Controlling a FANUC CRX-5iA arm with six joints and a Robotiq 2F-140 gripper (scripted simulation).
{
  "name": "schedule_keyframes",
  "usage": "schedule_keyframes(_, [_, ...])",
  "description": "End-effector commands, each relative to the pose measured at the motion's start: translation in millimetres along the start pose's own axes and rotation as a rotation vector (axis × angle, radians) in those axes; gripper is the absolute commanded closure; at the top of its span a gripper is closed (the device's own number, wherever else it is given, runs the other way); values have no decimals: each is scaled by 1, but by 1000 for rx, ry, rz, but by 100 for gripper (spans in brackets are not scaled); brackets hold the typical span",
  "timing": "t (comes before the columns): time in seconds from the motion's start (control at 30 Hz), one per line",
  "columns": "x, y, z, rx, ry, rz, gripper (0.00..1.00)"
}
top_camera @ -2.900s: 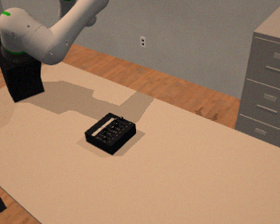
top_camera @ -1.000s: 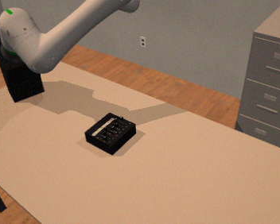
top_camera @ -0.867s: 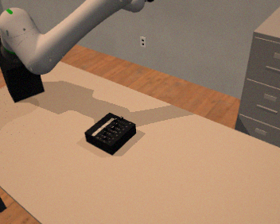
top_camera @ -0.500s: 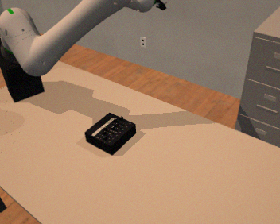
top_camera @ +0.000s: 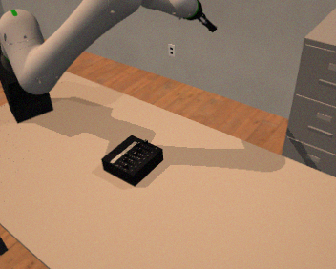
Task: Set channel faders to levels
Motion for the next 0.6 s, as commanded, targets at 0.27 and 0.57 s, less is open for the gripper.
schedule_keyframes(0.27, [123, 127, 28, -122, 149, 229, 0])
schedule_keyframes(0.57, [180, 204, 56, -220, 221, 344, 0])
Point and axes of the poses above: the point where the finger pads meet when closed, its own y axis back along the fingers, its own x axis across the jaws, z = x × y, the point moved 2 cm from there along y, back along the fingers, and after that the axes turned 10 degrees about -y, right-handed, at the moved point
